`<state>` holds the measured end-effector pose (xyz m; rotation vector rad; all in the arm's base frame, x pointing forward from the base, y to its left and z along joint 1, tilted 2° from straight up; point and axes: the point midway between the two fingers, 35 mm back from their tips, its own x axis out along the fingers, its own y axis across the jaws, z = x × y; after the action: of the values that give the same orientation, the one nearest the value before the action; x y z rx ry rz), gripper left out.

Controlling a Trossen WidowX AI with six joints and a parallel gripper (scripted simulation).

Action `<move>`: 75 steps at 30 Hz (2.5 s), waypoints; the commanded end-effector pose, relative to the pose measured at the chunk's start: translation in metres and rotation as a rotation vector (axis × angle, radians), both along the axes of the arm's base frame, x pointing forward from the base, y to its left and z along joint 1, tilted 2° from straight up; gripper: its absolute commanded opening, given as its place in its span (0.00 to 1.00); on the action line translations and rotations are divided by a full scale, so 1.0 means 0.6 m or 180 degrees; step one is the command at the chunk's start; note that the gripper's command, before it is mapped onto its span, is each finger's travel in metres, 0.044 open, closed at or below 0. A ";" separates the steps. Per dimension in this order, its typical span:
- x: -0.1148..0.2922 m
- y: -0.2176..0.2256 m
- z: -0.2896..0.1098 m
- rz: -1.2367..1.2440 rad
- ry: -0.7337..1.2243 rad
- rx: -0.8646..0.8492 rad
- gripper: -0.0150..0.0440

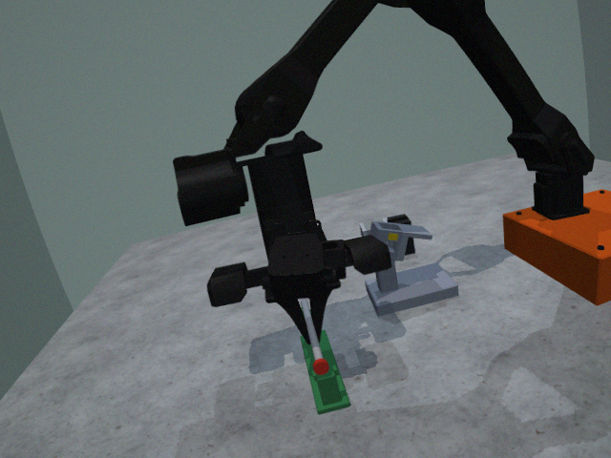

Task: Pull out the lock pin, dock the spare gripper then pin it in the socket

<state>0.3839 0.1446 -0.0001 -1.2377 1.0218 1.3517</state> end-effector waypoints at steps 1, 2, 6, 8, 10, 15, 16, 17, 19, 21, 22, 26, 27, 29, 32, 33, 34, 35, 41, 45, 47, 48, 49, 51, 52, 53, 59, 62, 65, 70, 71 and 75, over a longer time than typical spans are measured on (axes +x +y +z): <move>-0.002 -0.001 -0.009 0.0014 0.0027 -0.0009 0.25; -0.002 -0.001 -0.009 0.0014 0.0027 -0.0009 0.25; -0.002 -0.001 -0.009 0.0014 0.0027 -0.0009 0.25; -0.002 -0.001 -0.009 0.0014 0.0027 -0.0009 0.25; -0.002 -0.001 -0.009 0.0014 0.0027 -0.0009 0.25; 0.000 0.000 -0.001 0.0000 0.0002 -0.0001 0.25; 0.000 0.000 -0.001 0.0000 0.0002 -0.0001 0.25; 0.000 0.000 -0.001 0.0000 0.0002 -0.0001 0.25; 0.000 0.000 -0.001 0.0000 0.0002 -0.0001 0.25; 0.000 0.000 -0.001 0.0000 0.0002 -0.0001 0.30; 0.000 0.000 -0.001 0.0000 0.0002 -0.0001 0.34; 0.000 0.000 -0.001 0.0000 0.0002 -0.0001 0.52; 0.000 0.000 -0.001 0.0000 0.0002 -0.0001 0.57; 0.000 0.000 -0.001 0.0000 0.0002 -0.0001 0.65; 0.000 0.000 -0.001 0.0000 0.0002 -0.0001 0.79; 0.000 0.000 0.003 0.0000 0.0002 -0.0001 0.83; 0.000 0.000 0.009 0.0000 0.0002 -0.0001 0.88; -0.001 0.000 0.016 0.0000 0.0003 -0.0001 0.92; -0.001 0.000 0.044 0.0001 0.0003 0.0000 1.00; 0.000 0.001 0.065 0.0002 -0.0013 0.0005 1.00; 0.001 0.001 0.074 0.0002 -0.0018 0.0006 1.00; 0.001 0.001 0.079 0.0003 -0.0020 0.0007 1.00; 0.001 0.001 0.084 0.0003 -0.0022 0.0008 1.00; 0.002 0.001 0.094 0.0003 -0.0027 0.0009 1.00; 0.002 0.001 0.099 0.0003 -0.0030 0.0010 1.00; 0.002 0.002 0.104 0.0003 -0.0032 0.0011 1.00; 0.003 0.002 0.133 0.0004 -0.0048 0.0016 1.00; 0.004 0.003 0.148 0.0005 -0.0056 0.0019 1.00; 0.005 0.003 0.162 0.0005 -0.0064 0.0021 1.00; 0.007 0.004 0.165 0.0006 -0.0069 0.0023 1.00; 0.007 0.004 0.173 0.0006 -0.0070 0.0024 1.00; 0.008 0.005 0.210 0.0006 -0.0074 0.0025 1.00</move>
<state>0.3881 0.1470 0.1119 -1.2455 1.0011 1.3412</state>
